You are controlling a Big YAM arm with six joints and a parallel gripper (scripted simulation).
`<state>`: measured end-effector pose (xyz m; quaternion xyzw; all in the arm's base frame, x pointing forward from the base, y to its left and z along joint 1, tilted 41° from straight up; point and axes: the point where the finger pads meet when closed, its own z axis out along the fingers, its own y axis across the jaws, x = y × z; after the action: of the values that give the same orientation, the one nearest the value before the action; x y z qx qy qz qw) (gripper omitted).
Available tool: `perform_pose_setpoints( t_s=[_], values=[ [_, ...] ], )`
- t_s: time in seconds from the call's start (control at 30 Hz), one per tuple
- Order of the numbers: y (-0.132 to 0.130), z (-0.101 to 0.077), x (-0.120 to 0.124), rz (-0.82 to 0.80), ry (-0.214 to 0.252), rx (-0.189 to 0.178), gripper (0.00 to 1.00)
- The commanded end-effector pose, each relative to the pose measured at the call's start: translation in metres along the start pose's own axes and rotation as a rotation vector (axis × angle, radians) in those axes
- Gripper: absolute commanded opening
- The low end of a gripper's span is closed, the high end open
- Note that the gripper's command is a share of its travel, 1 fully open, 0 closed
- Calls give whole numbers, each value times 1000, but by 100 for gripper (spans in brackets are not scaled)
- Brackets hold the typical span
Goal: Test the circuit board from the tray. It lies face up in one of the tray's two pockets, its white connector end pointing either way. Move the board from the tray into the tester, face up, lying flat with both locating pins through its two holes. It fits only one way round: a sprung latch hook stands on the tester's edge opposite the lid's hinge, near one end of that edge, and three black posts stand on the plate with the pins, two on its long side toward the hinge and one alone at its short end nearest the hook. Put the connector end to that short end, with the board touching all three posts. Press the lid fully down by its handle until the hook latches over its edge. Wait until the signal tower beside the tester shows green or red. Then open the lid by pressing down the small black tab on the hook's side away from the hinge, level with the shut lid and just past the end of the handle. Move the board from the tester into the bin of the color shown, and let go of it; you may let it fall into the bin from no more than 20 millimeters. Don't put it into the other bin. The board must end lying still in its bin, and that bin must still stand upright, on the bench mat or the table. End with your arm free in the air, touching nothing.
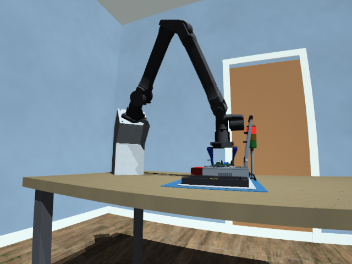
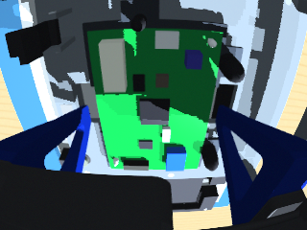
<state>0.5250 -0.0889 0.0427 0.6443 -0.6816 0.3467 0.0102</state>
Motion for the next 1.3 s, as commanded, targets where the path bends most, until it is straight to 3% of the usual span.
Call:
perform_pose_setpoints(
  t_s=[0.0,0.9,0.93,1.27],
  values=[
    [-20,-14,-6,5,-12,38,92],
    [-18,-14,-6,3,-12,34,92],
    [-18,-14,-6,3,-12,34,85],
    [-18,-14,-6,3,-12,34,85]
  ],
)
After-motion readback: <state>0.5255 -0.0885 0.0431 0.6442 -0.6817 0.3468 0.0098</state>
